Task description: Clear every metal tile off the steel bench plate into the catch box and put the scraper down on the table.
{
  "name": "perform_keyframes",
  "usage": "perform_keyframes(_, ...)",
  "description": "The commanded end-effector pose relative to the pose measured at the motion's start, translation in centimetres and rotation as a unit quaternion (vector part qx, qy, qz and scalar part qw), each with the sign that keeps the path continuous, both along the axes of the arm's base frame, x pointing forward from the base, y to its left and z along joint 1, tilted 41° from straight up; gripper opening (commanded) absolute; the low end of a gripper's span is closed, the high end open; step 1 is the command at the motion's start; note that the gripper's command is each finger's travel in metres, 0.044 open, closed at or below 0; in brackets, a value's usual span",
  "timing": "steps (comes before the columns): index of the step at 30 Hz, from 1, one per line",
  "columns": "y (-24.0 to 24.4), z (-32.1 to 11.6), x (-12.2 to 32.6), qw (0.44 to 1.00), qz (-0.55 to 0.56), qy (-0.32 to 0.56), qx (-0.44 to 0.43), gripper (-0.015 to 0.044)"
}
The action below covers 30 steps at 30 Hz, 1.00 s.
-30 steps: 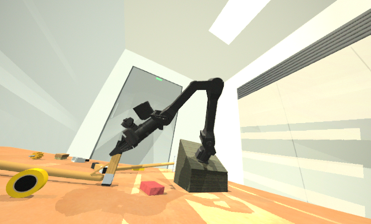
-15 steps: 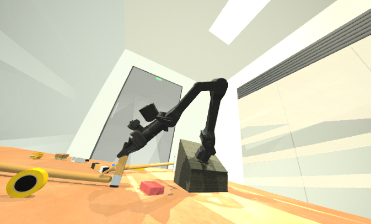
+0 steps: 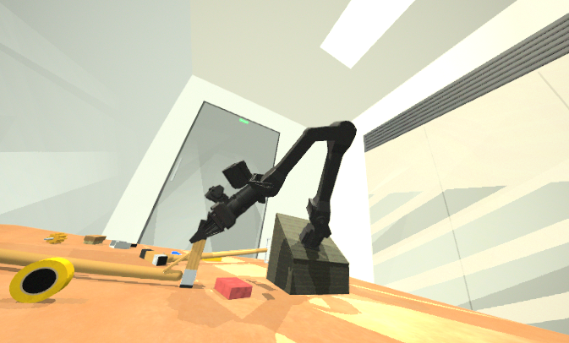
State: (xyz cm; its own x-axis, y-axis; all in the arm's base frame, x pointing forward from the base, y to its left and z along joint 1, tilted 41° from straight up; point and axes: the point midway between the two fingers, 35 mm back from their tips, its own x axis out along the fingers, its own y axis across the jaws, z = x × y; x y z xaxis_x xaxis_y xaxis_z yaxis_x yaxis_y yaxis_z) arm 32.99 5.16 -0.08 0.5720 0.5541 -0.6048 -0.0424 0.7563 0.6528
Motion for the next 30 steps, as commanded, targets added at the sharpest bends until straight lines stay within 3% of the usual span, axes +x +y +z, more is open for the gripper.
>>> perform_keyframes(1,-0.19,0.52,-0.34,1.000,-0.001,-0.012,-0.002,0.0000)
perform_keyframes(30,-0.02,-0.01,-0.62,1.000,0.000,-0.001,0.000,0.0000)
